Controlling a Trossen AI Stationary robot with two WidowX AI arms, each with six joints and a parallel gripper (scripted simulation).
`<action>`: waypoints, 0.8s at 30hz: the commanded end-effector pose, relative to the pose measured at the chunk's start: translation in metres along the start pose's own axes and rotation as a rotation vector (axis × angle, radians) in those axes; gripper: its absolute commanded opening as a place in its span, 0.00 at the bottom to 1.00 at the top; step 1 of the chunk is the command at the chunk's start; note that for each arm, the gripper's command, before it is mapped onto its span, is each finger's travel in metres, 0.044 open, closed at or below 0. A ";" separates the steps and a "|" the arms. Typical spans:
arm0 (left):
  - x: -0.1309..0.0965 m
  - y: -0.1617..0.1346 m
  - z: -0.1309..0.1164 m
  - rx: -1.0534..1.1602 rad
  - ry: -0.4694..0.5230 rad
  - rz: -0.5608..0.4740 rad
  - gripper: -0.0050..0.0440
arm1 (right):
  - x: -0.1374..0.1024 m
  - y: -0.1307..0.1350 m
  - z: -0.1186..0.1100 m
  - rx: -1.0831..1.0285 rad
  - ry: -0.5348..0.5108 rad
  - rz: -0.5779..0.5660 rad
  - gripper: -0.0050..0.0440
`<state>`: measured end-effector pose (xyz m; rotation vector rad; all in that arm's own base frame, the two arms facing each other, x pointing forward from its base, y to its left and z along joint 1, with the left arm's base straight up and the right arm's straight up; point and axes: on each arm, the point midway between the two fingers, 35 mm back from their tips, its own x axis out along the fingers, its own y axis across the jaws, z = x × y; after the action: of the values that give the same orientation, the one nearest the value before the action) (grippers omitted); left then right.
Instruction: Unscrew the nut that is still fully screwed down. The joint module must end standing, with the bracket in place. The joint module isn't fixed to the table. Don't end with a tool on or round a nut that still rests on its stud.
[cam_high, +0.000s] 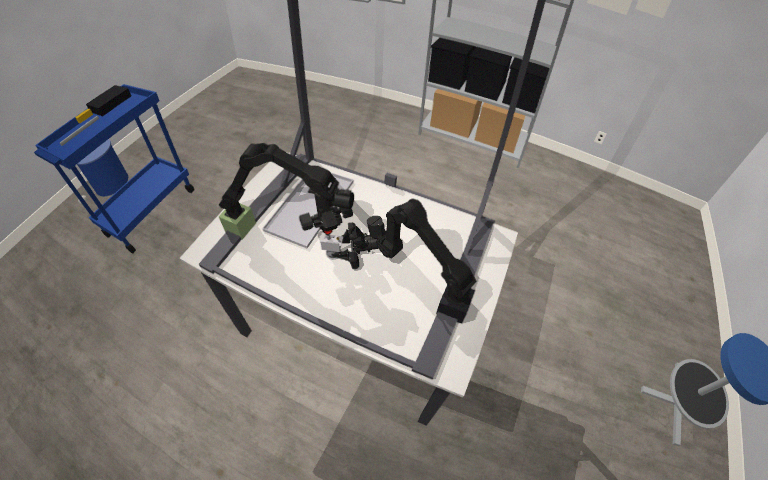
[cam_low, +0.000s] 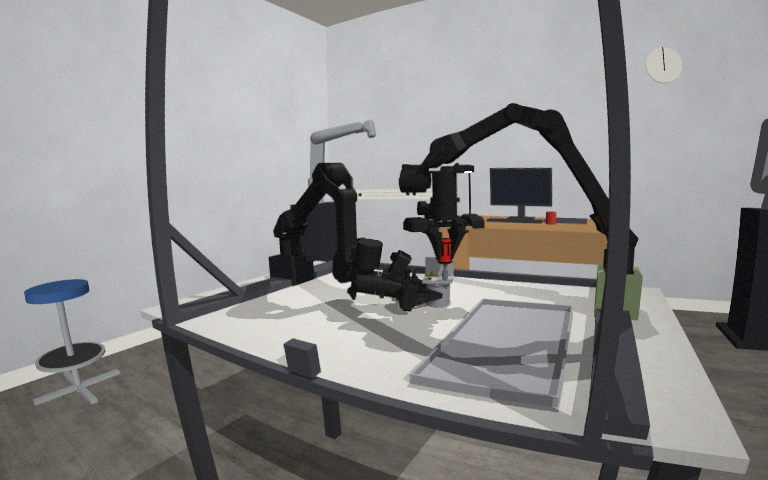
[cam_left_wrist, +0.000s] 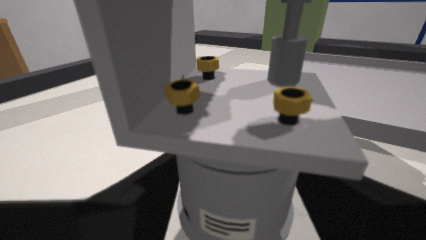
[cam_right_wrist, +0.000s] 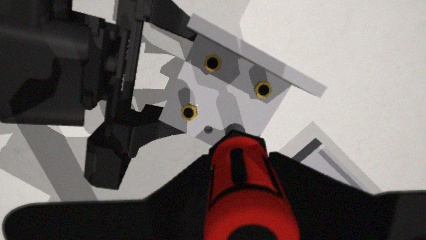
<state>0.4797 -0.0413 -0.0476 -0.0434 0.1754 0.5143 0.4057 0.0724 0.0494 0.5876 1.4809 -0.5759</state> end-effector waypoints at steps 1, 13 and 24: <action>0.003 -0.004 0.016 -0.027 -0.027 -0.003 0.60 | -0.014 0.002 0.001 -0.004 -0.023 0.033 0.37; 0.003 -0.004 0.016 -0.027 -0.027 -0.003 0.60 | -0.014 0.002 0.001 -0.004 -0.025 0.038 0.37; 0.003 -0.004 0.016 -0.027 -0.027 -0.003 0.60 | -0.013 0.004 0.002 -0.003 -0.029 0.038 0.37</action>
<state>0.4797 -0.0413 -0.0476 -0.0434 0.1754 0.5143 0.4054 0.0722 0.0494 0.5906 1.4740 -0.5722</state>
